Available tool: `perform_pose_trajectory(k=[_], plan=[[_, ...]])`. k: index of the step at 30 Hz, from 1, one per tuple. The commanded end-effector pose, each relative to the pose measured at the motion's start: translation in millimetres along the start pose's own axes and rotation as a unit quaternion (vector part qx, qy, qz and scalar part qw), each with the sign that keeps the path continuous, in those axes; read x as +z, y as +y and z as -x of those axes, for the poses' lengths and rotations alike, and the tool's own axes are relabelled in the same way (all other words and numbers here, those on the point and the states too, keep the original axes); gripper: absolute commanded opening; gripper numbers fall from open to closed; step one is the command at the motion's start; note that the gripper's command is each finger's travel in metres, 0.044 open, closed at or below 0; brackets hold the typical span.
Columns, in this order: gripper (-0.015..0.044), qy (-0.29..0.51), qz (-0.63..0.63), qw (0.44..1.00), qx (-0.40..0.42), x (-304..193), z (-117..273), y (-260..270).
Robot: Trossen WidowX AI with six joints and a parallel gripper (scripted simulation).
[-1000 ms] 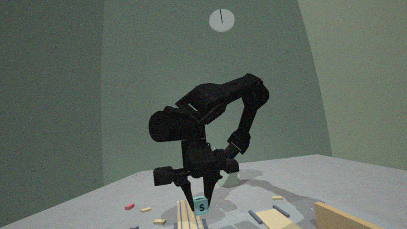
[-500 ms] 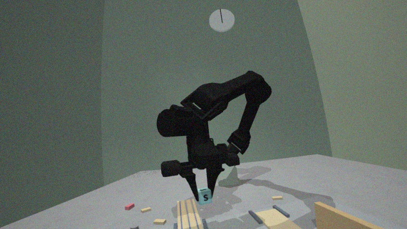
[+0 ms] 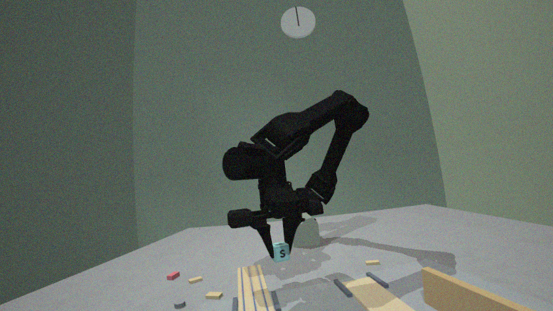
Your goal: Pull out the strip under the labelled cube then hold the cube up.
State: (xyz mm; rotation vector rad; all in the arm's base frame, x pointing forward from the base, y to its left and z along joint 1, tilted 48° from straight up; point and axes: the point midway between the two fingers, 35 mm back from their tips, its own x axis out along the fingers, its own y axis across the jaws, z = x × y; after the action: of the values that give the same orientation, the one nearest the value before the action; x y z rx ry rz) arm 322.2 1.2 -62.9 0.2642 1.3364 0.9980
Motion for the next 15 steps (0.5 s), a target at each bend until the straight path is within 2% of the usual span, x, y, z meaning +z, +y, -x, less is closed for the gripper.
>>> perform_pose_trajectory(k=[1, 6, 11, 15], plan=[[0.0, 0.002, -0.001, 1.0, 0.001, -13.2, -1.8, 7.6], [0.0, 0.002, -0.001, 1.0, 0.001, -20.2, -1.3, 12.6], [0.0, 0.003, -0.001, 1.0, 0.0, -20.0, 29.0, 12.0], [0.0, 0.003, -0.001, 1.0, 0.0, -20.2, 33.8, 12.2]])
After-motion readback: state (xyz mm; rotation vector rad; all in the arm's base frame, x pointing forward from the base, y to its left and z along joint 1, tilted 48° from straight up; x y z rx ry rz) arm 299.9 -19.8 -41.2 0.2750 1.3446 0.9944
